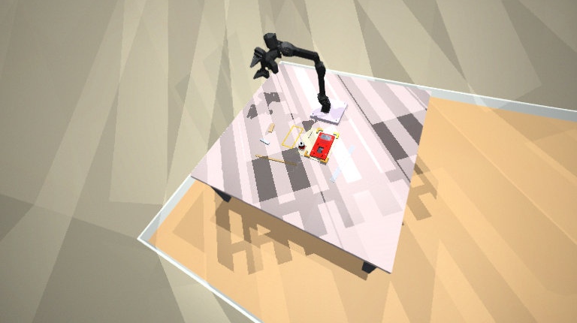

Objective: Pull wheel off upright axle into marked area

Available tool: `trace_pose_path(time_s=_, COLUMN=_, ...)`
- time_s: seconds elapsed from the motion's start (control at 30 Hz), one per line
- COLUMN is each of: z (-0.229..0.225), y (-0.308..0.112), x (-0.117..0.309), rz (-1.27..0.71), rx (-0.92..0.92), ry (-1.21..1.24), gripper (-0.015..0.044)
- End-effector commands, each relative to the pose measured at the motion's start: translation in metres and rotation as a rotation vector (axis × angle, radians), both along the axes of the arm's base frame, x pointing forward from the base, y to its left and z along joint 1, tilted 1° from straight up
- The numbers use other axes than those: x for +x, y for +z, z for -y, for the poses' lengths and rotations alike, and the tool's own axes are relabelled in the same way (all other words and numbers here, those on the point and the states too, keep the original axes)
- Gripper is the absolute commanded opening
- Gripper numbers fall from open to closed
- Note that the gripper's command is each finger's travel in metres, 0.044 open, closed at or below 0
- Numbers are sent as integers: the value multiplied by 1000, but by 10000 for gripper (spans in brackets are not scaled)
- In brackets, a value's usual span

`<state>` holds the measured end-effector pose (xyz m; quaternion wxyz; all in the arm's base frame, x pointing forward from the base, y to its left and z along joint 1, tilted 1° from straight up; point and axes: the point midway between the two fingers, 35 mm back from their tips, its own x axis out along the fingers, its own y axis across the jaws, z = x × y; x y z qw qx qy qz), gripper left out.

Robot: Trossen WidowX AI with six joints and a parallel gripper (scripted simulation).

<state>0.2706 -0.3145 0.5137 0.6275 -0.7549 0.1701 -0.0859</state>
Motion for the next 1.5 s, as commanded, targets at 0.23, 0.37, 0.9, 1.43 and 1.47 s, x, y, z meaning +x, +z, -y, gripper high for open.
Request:
trace_pose_path(time_s=0.23, z=-10, y=-81, x=57, rz=43, rx=773, ry=-89, gripper=300)
trace_pose_path(time_s=0.37, z=-19, y=-110, x=73, rz=43, rx=1021, ry=-159, gripper=300)
trace_pose_path(time_s=0.9, z=-74, y=-221, x=118, rz=39, rx=1823, ry=-650, gripper=300)
trace_pose_path(time_s=1.43, z=-150, y=-320, x=124, rz=189, rx=2211, ry=-1462, gripper=300)
trace_pose_path(time_s=1.47, z=-155, y=-325, x=123, rz=210, rx=2216, ry=-1519, gripper=300)
